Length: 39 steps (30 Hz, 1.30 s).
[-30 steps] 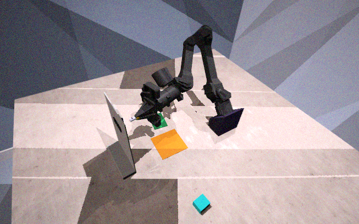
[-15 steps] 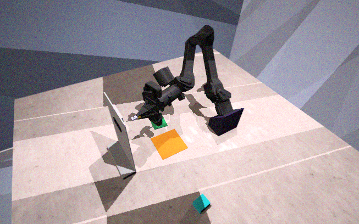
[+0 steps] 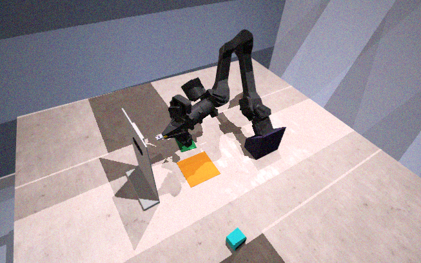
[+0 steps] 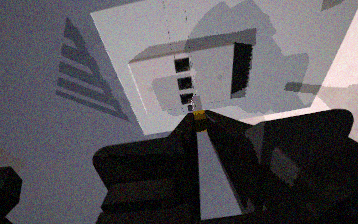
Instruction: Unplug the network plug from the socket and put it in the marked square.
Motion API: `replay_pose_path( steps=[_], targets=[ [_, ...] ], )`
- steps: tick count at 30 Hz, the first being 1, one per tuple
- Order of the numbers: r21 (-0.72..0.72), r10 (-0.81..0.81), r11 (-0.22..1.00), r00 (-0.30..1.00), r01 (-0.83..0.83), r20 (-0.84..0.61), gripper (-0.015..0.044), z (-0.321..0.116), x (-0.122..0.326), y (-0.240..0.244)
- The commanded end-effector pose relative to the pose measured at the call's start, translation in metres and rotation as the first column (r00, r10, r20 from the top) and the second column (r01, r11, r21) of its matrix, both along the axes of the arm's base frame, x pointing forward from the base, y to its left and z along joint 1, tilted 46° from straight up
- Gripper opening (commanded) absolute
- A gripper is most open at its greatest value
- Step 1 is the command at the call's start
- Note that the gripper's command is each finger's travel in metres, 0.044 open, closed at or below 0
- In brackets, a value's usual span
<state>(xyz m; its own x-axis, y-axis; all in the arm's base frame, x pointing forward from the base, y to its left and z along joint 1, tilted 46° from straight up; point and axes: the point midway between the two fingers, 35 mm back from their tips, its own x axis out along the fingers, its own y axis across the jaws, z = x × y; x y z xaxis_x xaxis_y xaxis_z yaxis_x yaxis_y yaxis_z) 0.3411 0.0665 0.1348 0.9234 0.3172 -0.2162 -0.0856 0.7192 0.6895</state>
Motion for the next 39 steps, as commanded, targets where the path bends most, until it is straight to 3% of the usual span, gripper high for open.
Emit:
replay_pose_path(
  steps=[1,18,39],
  targets=[
    [0.002,0.005,1.0,1.0,-0.005,0.0,0.0,0.001,-0.003,0.0],
    [0.001,0.0,1.0,1.0,0.0,-0.001,0.0,0.002,-0.007,0.0],
    [0.004,0.005,1.0,1.0,-0.005,-0.002,0.0,0.04,-0.031,0.038]
  ],
)
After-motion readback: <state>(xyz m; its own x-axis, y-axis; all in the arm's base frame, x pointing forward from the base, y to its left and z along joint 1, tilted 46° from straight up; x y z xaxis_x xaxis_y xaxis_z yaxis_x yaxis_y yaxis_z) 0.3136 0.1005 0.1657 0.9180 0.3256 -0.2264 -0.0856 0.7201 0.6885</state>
